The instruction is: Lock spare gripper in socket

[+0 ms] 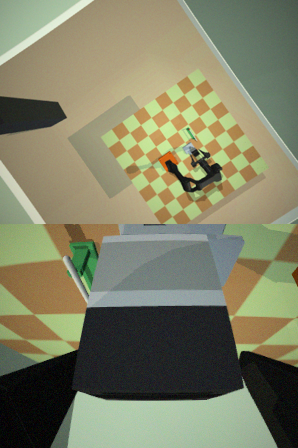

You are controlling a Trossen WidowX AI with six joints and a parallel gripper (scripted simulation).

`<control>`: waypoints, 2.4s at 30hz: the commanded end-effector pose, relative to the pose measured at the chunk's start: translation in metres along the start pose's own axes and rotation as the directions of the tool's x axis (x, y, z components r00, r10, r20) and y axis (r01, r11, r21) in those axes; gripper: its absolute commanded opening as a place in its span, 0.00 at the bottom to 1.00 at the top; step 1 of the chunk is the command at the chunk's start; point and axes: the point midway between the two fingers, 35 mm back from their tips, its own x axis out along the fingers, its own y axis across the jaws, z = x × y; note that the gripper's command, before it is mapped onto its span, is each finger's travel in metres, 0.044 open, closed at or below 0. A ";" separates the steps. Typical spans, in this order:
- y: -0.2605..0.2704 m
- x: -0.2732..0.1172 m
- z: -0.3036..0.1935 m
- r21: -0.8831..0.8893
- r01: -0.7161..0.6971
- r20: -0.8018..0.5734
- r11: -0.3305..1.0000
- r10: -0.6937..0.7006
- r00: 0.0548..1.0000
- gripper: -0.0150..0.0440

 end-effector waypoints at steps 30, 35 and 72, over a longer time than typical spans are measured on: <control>-0.008 -0.040 -0.047 0.002 -0.130 0.052 0.991 0.130 0.990 1.00; -0.009 -0.045 -0.054 0.001 -0.155 0.061 0.988 0.154 0.986 1.00; -0.036 0.002 -0.125 -0.419 -0.050 0.202 0.907 0.147 0.968 0.56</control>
